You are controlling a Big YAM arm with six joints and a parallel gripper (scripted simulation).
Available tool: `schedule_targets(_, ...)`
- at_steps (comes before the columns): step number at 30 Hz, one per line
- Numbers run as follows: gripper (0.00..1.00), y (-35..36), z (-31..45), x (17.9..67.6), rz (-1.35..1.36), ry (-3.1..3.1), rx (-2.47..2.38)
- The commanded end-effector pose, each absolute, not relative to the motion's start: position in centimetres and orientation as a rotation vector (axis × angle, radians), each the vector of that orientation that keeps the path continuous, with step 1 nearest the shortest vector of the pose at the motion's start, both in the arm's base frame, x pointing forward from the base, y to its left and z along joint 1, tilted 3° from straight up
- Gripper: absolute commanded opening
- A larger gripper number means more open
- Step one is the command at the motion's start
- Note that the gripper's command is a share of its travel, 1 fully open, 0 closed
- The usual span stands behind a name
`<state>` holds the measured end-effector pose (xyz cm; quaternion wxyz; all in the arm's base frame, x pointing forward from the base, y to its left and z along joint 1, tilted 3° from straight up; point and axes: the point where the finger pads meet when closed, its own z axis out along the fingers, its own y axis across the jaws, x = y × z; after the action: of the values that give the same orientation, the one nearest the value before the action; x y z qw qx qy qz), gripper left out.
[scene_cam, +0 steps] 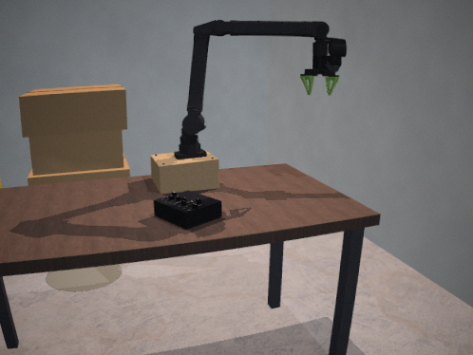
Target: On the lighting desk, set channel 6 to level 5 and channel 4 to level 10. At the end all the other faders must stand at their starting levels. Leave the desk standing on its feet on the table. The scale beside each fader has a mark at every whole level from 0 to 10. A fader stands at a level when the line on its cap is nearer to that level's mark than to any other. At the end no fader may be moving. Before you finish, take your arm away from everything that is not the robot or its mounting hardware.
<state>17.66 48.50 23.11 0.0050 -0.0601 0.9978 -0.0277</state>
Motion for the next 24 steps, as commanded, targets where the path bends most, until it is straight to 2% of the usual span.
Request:
schedule_targets(1, 1.00, 48.6, 23.6, 17.7, -0.069, 3.120, -0.188)
schedule_targets(17, 1.00, 48.6, 23.6, 17.7, -0.069, 3.120, -0.188)
schedule_targets(24, 1.00, 47.4, 24.6, 20.2, -0.012, 3.102, -0.181)
